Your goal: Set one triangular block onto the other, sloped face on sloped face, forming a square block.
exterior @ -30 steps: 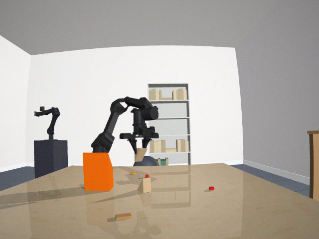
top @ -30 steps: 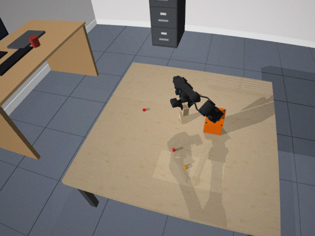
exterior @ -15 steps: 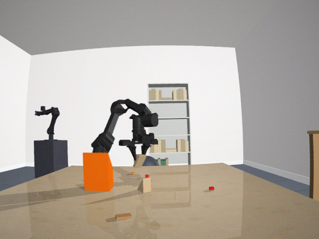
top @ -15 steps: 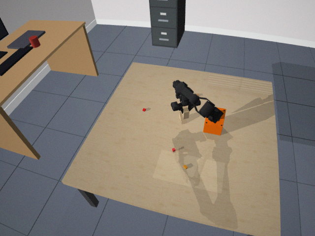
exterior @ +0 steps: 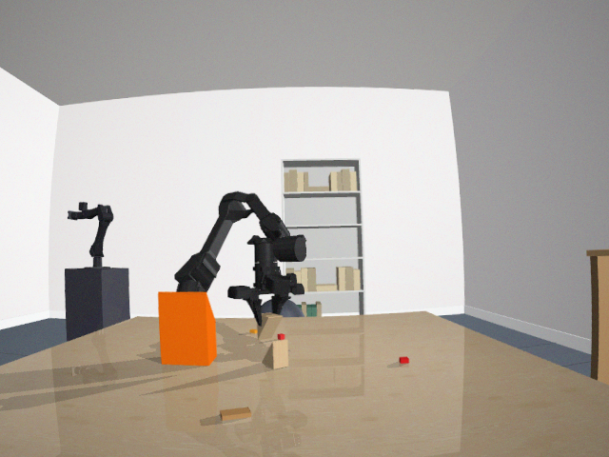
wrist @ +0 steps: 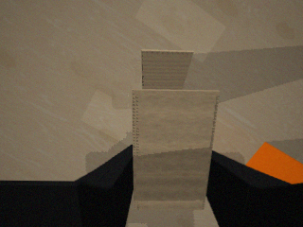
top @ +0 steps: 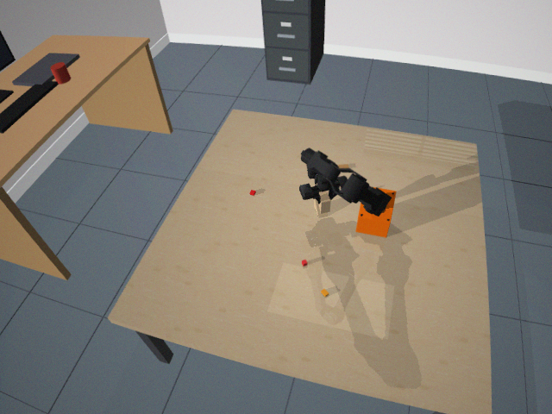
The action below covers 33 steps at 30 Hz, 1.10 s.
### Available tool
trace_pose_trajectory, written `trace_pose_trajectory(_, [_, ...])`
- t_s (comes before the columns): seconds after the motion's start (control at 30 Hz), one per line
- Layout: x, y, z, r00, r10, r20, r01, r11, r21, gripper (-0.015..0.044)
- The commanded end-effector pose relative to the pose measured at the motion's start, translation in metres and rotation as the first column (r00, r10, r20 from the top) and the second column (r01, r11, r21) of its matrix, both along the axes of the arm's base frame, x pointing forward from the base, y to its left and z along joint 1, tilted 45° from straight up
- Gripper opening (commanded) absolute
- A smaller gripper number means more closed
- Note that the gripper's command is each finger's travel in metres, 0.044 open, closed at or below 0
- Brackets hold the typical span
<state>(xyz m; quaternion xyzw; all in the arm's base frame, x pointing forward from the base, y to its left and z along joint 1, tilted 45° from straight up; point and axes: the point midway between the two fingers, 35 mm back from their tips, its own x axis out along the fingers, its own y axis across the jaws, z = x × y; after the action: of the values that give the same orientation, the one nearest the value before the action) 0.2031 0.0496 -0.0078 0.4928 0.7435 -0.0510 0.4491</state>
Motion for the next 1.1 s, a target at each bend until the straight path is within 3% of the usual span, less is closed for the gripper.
trace_pose_trajectory(0.0, [-0.001,0.004,-0.006,1.0,-0.004,-0.006,0.004,1.0,0.005,0.0])
trace_pose_trajectory(0.23, [0.002,0.015,-0.028,1.0,-0.004,-0.006,0.004,1.0,0.006,0.0])
trace_pose_trajectory(1.07, [0.002,0.015,-0.028,1.0,-0.006,-0.009,0.006,1.0,0.015,0.0])
